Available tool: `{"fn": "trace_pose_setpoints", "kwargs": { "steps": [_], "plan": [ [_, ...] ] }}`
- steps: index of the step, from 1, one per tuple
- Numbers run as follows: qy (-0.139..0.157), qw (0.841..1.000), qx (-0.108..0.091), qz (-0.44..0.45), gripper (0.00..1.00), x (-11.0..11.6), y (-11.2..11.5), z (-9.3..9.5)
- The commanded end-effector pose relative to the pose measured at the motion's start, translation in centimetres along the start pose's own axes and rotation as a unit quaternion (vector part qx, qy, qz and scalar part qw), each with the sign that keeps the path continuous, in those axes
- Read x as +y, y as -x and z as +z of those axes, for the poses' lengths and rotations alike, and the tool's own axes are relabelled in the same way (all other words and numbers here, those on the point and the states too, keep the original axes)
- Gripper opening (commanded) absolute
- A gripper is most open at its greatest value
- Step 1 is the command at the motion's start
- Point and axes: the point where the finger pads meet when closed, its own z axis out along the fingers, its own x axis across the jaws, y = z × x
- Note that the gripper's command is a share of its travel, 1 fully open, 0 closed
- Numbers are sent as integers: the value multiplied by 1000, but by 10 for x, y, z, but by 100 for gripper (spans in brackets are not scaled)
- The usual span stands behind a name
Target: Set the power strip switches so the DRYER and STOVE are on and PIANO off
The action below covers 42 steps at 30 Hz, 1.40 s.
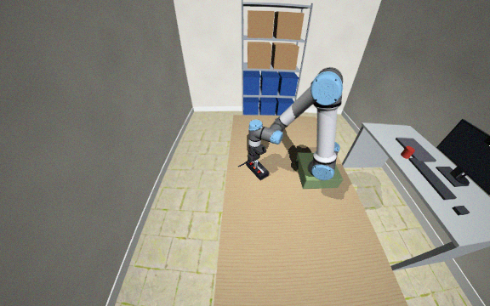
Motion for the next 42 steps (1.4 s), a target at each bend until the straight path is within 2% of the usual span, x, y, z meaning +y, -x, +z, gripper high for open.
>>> {"fn": "trace_pose_setpoints", "kwargs": {
  "steps": [1, 32, 42],
  "plan": [
    [0, 1000, 0, 0, 0, 0, 0, 1],
    [0, 1000, 0, 0, 0, 0, 0, 2],
    [0, 1000, 0, 0, 0, 0, 0, -12]
  ]
}}
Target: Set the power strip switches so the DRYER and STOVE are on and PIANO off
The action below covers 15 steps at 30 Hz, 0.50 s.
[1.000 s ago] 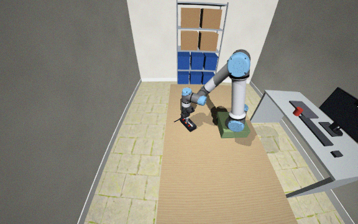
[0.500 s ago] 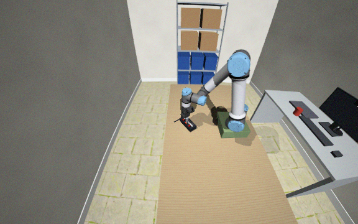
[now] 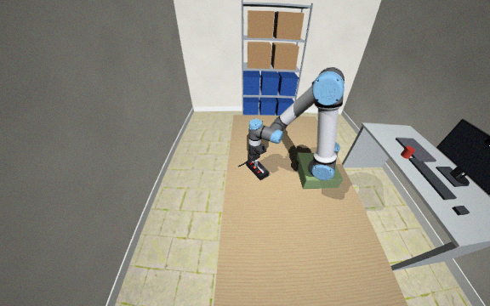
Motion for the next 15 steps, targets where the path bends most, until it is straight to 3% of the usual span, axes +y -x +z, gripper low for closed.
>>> {"fn": "trace_pose_setpoints", "kwargs": {
  "steps": [1, 8, 15],
  "plan": [
    [0, 1000, 0, 0, 0, 0, 0, -9],
    [0, 1000, 0, 0, 0, 0, 0, -29],
    [0, 1000, 0, 0, 0, 0, 0, -33]
  ]
}}
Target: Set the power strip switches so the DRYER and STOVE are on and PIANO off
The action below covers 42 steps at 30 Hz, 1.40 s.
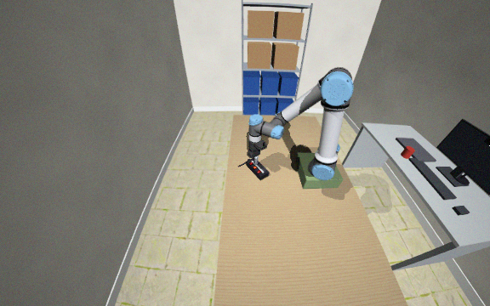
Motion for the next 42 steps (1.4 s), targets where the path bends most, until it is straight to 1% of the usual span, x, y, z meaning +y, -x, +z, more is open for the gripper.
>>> {"fn": "trace_pose_setpoints", "kwargs": {
  "steps": [1, 19, 21, 24, 26, 42],
  "plan": [
    [0, 1000, 0, 0, 0, 0, 0, -4],
    [0, 1000, 0, 0, 0, 0, 0, -4],
    [0, 1000, 0, 0, 0, -10, 0, -7],
    [0, 1000, 0, 0, 0, -36, 0, -15],
    [0, 1000, 0, 0, 0, -45, 0, -17],
    [0, 1000, 0, 0, 0, -46, 0, -18]
  ]
}}
